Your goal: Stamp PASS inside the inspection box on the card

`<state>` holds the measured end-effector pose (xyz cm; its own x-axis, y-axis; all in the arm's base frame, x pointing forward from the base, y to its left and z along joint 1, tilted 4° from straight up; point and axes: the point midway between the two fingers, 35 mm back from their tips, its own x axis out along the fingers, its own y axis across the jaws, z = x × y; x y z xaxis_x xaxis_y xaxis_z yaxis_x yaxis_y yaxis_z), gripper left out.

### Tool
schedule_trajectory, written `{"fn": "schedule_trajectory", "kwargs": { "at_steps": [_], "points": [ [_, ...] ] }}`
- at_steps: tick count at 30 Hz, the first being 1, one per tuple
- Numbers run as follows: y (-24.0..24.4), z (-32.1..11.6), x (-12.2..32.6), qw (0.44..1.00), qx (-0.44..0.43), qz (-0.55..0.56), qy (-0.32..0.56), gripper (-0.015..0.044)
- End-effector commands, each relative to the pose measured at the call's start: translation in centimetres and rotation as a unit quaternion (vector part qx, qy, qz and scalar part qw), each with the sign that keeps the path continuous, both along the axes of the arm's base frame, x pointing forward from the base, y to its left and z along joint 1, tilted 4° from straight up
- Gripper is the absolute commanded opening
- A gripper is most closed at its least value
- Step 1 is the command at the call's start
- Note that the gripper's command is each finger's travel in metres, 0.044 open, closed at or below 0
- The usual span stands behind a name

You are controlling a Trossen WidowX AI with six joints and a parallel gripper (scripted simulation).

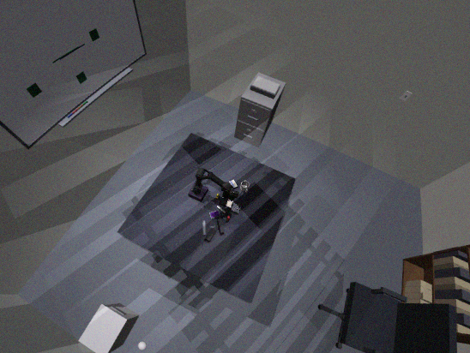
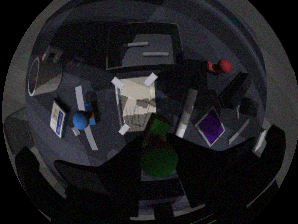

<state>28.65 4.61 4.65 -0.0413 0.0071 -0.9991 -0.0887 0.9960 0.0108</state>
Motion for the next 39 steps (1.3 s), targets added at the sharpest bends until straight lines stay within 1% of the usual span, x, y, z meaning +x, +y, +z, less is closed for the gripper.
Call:
{"fn": "schedule_trajectory", "kwargs": {
  "at_steps": [1,39],
  "points": [
    [1.4,0.2,0.1,0.998,0.006,0.055,-0.002,0.0],
    [1.5,-2.1,0.1,0.998,0.007,0.058,-0.003,0.0]
  ]
}}
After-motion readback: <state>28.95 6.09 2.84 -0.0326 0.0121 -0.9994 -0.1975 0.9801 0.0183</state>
